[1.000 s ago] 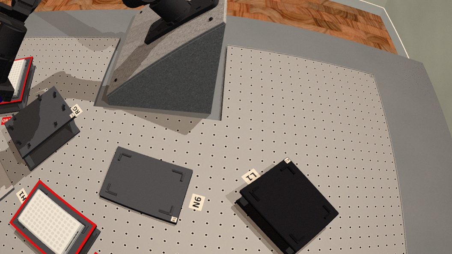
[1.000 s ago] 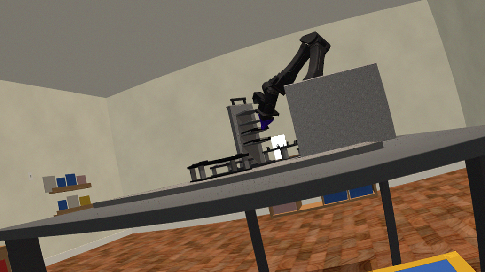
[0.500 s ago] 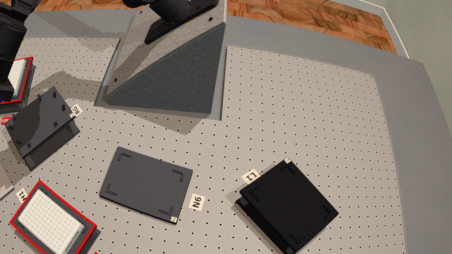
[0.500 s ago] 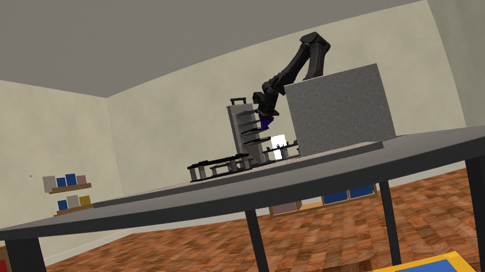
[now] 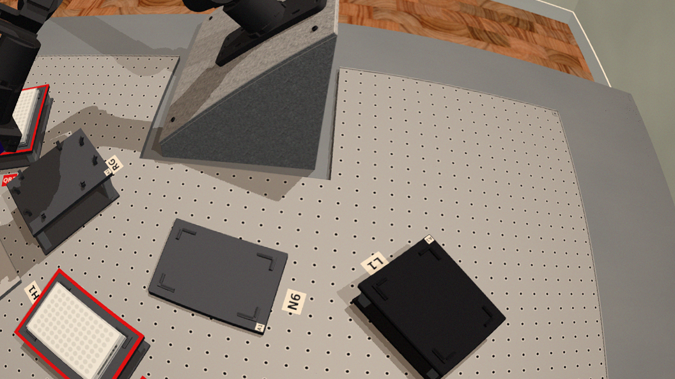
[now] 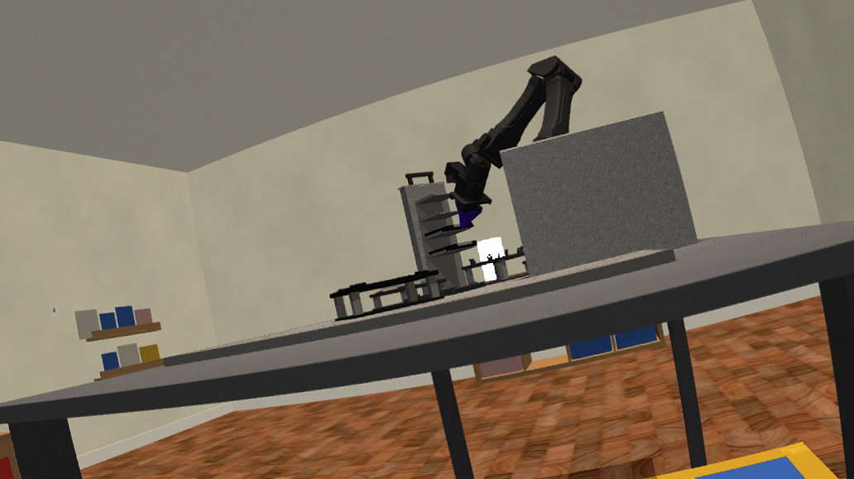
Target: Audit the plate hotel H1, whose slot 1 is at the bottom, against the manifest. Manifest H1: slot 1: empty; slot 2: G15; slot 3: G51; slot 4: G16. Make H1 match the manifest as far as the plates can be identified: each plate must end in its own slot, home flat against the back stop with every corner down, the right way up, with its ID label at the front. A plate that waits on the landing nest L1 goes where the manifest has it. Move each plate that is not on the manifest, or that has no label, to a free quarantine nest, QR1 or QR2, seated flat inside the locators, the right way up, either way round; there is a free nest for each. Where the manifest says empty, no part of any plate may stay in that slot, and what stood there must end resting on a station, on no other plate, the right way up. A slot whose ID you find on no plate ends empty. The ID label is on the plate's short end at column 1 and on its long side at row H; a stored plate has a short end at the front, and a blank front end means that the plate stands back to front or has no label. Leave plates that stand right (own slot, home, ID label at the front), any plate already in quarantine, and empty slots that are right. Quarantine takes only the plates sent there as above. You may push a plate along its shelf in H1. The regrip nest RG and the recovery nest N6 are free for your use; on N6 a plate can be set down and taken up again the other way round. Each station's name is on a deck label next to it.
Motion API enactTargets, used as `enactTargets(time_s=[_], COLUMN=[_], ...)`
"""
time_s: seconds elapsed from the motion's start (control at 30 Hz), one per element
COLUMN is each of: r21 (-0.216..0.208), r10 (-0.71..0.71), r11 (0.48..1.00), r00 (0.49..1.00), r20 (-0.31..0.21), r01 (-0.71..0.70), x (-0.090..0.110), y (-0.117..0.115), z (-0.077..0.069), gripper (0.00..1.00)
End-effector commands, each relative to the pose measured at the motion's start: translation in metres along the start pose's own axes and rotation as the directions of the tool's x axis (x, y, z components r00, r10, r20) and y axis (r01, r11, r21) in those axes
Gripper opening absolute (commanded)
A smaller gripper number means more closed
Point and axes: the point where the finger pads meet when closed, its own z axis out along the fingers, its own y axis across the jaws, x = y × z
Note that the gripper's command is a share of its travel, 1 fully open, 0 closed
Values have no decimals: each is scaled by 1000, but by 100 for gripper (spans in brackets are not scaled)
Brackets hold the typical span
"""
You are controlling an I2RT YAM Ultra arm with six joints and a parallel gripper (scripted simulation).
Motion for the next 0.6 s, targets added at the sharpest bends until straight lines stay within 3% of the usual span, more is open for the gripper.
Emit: enactTargets(time_s=[0.0, 0.57], r21=[1, 1], r10=[11, 11], r11=[1000, 1000], r00=[1000, 1000], r20=[27, 27], r01=[-11, -11], x=[-5, 13], y=[-1, -1], z=[-2, -19], gripper=[0, 0])
